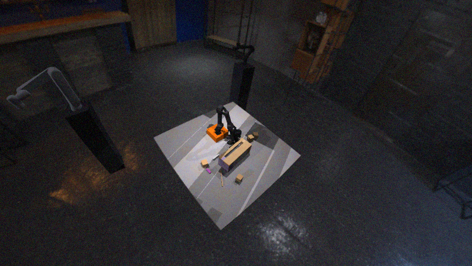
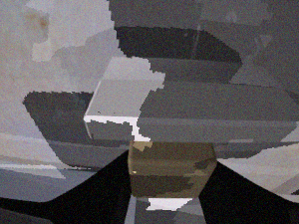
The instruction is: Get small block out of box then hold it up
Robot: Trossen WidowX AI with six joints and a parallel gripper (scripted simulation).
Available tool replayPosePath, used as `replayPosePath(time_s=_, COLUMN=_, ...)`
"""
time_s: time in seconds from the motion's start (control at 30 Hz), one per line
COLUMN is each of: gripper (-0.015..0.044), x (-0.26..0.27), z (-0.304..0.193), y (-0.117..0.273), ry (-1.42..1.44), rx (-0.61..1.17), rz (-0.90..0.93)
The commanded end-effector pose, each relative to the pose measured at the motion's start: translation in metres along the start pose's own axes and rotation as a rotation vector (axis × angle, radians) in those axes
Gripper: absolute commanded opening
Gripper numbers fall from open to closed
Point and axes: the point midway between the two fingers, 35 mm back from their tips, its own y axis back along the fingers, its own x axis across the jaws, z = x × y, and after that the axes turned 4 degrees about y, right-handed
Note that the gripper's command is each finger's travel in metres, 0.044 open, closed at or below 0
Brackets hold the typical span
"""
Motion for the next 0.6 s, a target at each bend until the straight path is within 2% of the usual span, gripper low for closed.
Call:
replayPosePath(time_s=0.0, gripper=0.0009, x=0.0, z=-0.002, y=0.002, ry=0.002, rx=0.002, rz=0.002)
replayPosePath(time_s=0.57, gripper=0.0, x=0.001, z=-0.026, y=0.057, ry=0.0, rx=0.001, rz=0.0)
